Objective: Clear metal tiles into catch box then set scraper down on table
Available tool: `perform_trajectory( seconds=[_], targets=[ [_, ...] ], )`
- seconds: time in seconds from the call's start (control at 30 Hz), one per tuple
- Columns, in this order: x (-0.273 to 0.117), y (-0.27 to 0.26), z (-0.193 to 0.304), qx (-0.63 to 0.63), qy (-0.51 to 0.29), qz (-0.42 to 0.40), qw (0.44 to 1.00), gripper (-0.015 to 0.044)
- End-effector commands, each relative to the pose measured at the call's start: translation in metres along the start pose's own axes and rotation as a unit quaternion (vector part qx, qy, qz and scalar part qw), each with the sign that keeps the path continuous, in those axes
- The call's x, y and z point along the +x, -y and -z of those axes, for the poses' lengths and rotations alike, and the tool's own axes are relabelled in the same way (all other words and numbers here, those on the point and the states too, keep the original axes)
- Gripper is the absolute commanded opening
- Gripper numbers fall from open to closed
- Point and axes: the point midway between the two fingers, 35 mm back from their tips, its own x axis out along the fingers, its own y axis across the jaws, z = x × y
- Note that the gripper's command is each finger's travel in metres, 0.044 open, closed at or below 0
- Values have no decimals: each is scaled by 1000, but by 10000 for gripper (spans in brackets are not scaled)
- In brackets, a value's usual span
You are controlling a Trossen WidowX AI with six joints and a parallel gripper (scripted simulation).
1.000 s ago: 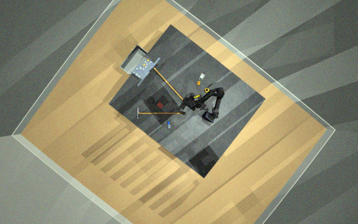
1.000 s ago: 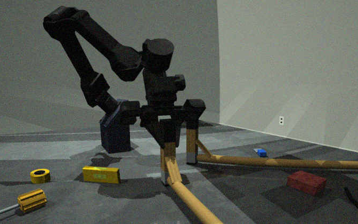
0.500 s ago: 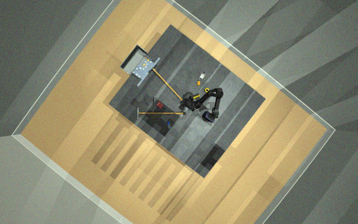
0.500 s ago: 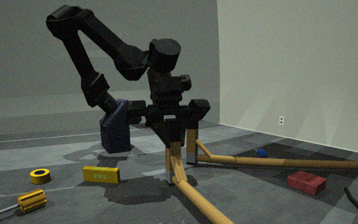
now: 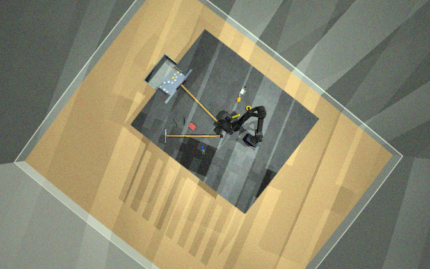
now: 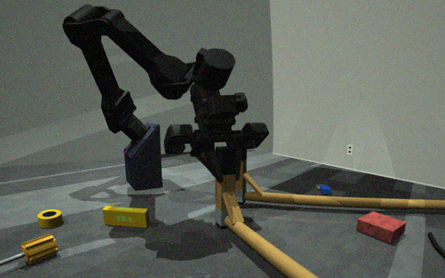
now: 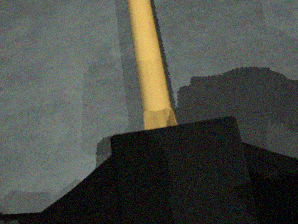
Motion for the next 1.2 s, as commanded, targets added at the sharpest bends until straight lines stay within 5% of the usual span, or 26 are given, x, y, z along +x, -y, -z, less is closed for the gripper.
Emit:
perform_trajectory(
  seconds=[0.0, 1.17],
  targets=[
    [-3, -11, -2, -9, 4, -15, 1000, 0],
    [-24, -12, 24, -40, 2, -39, 998, 0]
  ],
)
